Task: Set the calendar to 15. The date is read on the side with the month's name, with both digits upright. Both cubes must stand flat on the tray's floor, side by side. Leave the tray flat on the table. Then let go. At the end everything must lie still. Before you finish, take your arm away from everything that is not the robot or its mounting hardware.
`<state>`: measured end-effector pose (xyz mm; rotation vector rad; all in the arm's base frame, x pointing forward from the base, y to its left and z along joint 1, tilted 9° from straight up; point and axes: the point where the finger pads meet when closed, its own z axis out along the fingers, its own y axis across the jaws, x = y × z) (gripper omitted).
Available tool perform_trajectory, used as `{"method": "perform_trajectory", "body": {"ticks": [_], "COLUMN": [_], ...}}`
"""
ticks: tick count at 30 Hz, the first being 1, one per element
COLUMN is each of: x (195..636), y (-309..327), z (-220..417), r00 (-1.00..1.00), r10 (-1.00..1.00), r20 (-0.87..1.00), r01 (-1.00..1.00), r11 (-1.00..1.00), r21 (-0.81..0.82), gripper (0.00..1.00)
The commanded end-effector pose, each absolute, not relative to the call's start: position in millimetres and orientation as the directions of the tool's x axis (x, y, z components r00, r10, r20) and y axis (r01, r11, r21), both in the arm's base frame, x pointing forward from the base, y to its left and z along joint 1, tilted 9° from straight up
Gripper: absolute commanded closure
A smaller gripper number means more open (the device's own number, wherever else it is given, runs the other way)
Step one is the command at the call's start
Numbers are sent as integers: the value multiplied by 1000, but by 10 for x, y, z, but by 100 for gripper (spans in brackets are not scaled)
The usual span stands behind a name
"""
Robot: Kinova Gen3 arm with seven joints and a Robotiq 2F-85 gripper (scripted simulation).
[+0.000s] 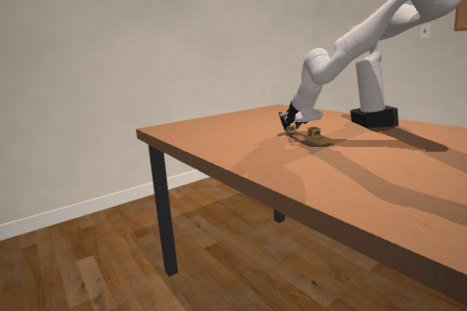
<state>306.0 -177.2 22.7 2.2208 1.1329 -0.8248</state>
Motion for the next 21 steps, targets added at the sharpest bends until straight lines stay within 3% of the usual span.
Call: {"method": "perform_trajectory", "body": {"ticks": [1, 21], "x": [3062, 3056], "y": [-1771, -1767], "z": [228, 272], "r00": [468, 468], "r10": [528, 528], "r20": [-709, -709], "r01": [837, 837], "r11": [-522, -522], "r21": [164, 164], "gripper": [72, 72]}}
